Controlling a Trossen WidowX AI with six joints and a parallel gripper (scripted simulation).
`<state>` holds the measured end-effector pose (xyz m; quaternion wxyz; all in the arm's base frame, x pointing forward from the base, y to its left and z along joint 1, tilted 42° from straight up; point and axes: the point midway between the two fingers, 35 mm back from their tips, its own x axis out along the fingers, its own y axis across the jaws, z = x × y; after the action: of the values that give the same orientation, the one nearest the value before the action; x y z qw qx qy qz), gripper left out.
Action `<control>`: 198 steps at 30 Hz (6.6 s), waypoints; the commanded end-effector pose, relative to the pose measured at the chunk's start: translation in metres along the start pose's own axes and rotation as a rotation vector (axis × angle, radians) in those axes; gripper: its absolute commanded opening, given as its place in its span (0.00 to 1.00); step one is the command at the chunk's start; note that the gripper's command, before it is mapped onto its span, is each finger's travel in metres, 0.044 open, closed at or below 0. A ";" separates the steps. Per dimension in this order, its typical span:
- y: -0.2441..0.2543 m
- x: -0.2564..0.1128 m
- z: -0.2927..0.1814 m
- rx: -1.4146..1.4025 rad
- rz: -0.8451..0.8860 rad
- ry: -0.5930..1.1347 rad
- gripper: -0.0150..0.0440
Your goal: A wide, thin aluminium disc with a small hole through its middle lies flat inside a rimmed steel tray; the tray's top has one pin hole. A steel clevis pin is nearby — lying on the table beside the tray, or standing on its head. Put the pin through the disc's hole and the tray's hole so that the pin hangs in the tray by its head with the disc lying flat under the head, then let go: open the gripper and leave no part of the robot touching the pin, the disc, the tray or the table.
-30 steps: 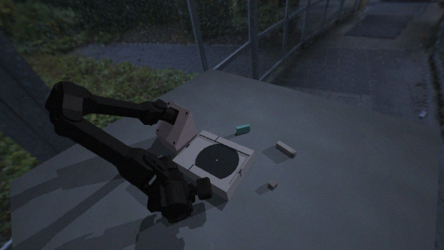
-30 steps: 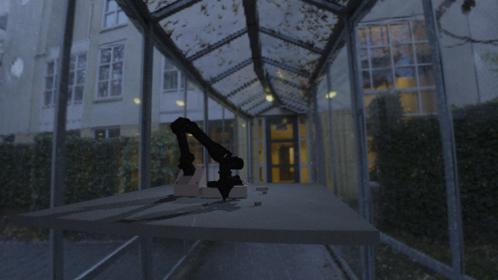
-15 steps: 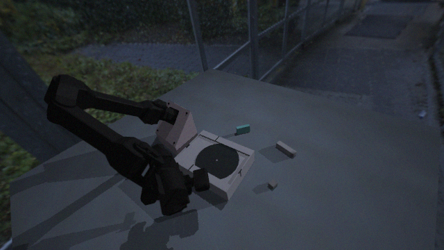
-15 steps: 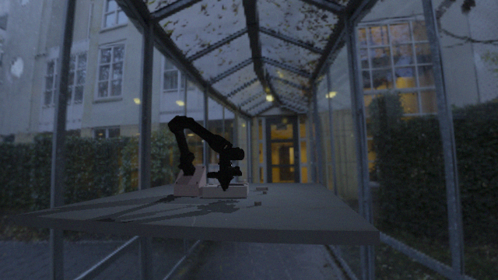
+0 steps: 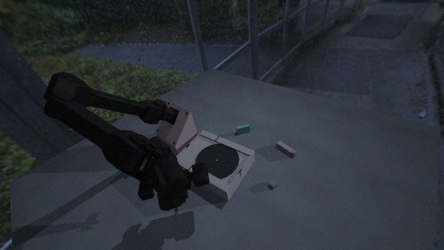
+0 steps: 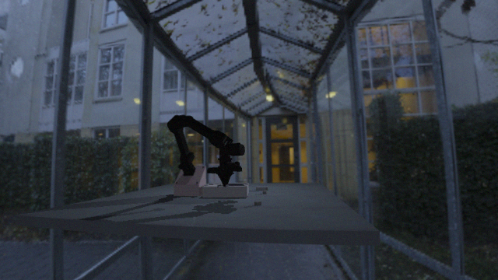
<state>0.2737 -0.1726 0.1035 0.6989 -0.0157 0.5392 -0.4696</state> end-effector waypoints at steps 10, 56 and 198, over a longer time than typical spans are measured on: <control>-0.001 0.015 0.001 0.012 -0.006 -0.001 0.25; -0.001 0.069 -0.001 0.015 -0.012 -0.002 0.34; 0.112 -0.024 -0.079 -1.848 0.084 0.093 0.25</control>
<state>0.2867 -0.0607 0.0326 0.4265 -0.5035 0.7374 0.1444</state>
